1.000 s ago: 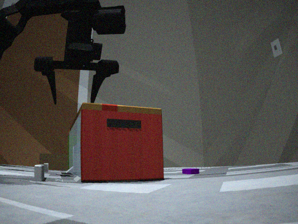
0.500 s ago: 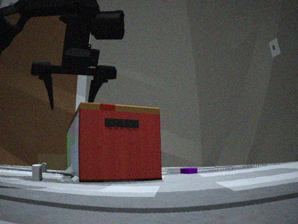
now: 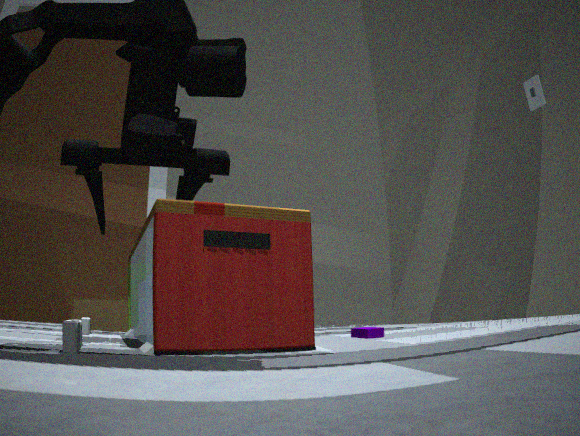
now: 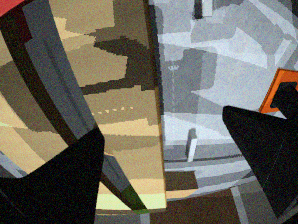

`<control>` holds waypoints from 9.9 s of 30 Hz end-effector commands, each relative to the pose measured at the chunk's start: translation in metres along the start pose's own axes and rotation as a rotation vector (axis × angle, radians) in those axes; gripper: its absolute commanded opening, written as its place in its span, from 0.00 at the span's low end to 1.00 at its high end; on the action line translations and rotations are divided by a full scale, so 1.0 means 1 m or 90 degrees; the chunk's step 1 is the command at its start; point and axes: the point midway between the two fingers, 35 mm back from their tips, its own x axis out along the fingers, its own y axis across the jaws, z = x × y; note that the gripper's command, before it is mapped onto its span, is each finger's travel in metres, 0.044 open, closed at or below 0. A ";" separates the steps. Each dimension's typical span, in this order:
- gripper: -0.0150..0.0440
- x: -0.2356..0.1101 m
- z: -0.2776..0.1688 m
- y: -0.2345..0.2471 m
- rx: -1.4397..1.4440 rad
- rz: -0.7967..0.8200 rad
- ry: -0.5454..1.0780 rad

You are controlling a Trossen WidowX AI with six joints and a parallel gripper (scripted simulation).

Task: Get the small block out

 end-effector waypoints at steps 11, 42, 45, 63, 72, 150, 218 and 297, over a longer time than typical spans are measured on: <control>0.93 0.022 0.006 0.001 0.005 -0.006 0.008; 0.93 0.045 -0.021 0.001 0.004 -0.012 0.009; 0.93 0.042 -0.013 0.001 0.004 -0.012 0.009; 0.93 0.046 -0.023 0.001 0.004 -0.012 0.009; 0.93 0.048 -0.031 0.001 0.004 -0.012 0.010; 0.93 0.058 -0.061 0.002 0.004 -0.012 0.011; 0.93 0.029 -0.184 0.003 0.003 -0.013 0.015; 0.74 0.050 -0.237 -0.038 -2.816 -1.011 -0.135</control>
